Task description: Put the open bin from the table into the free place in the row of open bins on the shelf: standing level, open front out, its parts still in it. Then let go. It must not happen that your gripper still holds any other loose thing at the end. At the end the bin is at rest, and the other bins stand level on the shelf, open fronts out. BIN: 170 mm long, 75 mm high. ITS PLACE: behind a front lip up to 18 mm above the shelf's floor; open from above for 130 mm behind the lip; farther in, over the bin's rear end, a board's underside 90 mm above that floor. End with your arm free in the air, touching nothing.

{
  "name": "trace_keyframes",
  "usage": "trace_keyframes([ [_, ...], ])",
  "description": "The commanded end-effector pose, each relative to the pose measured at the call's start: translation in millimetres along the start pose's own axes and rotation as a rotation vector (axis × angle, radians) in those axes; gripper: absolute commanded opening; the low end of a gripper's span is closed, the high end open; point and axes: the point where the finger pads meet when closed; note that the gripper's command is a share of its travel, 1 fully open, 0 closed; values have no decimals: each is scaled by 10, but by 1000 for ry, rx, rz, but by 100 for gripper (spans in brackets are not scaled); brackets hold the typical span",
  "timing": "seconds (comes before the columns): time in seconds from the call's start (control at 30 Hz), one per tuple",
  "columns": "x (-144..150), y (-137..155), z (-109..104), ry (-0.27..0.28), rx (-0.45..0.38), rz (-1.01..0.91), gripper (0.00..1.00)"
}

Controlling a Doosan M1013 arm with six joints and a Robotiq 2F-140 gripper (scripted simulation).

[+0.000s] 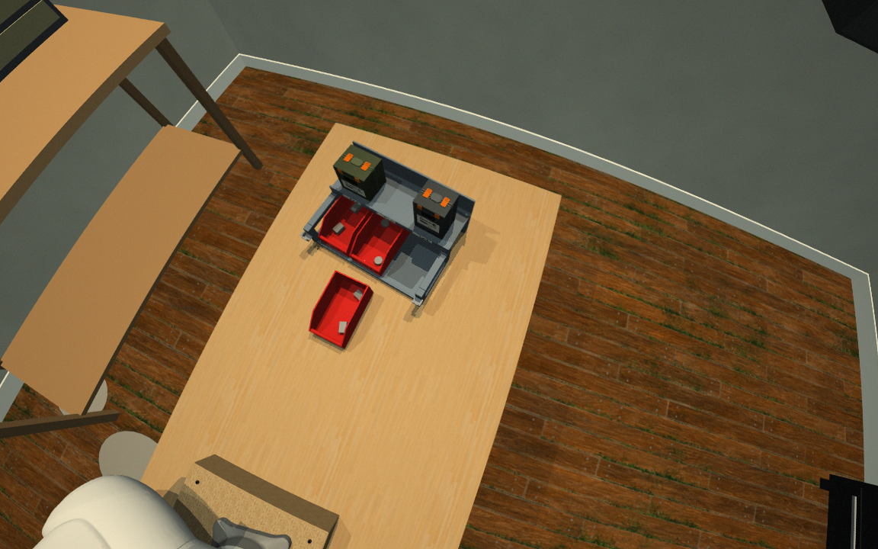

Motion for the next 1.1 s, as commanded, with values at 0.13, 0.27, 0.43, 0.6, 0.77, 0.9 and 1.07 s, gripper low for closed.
trace_keyframes([
  [0.13,433,18,-150,79,-15,-70,100],
  [0.27,636,24,-234,116,-24,-102,100],
  [0.43,911,30,-361,168,-37,-145,100],
  [0.6,1261,36,-546,234,-57,-200,100],
  [0.77,1610,40,-760,303,-80,-254,100],
  [0.9,1748,42,-853,330,-90,-276,100],
  [1.07,2088,45,-1106,400,-118,-328,100],
])
Point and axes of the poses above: the point where the finger pads meet when closed, its own z axis out along the fingers, its own x axis across the jaws, y = z × x, and after that the axes turned 9 degrees about z, right-handed
